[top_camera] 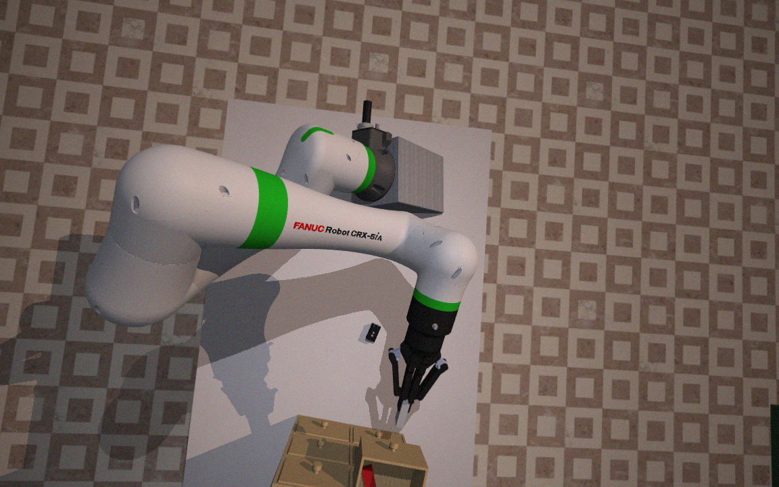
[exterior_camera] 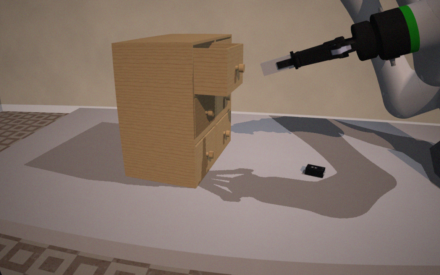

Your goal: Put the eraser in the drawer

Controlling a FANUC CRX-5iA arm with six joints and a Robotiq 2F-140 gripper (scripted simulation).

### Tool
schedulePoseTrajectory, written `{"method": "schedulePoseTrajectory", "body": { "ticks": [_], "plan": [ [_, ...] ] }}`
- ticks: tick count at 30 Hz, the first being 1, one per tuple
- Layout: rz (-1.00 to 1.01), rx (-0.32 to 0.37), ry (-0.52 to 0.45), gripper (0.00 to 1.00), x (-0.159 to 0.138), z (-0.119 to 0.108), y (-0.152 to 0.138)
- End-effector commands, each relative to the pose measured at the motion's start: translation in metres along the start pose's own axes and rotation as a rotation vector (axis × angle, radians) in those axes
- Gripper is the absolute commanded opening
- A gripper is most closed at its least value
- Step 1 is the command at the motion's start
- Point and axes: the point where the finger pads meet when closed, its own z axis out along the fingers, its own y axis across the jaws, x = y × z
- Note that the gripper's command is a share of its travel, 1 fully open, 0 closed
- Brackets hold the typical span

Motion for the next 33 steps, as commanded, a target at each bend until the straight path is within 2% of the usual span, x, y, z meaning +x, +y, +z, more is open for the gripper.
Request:
{"method": "schedulePoseTrajectory", "body": {
  "ticks": [1,33],
  "plan": [
    [0.000,0.000,0.000,0.00,0.0002,-0.0001,-0.0001],
    [0.000,0.000,0.000,0.00,0.0020,0.0049,-0.0001]
  ]
}}
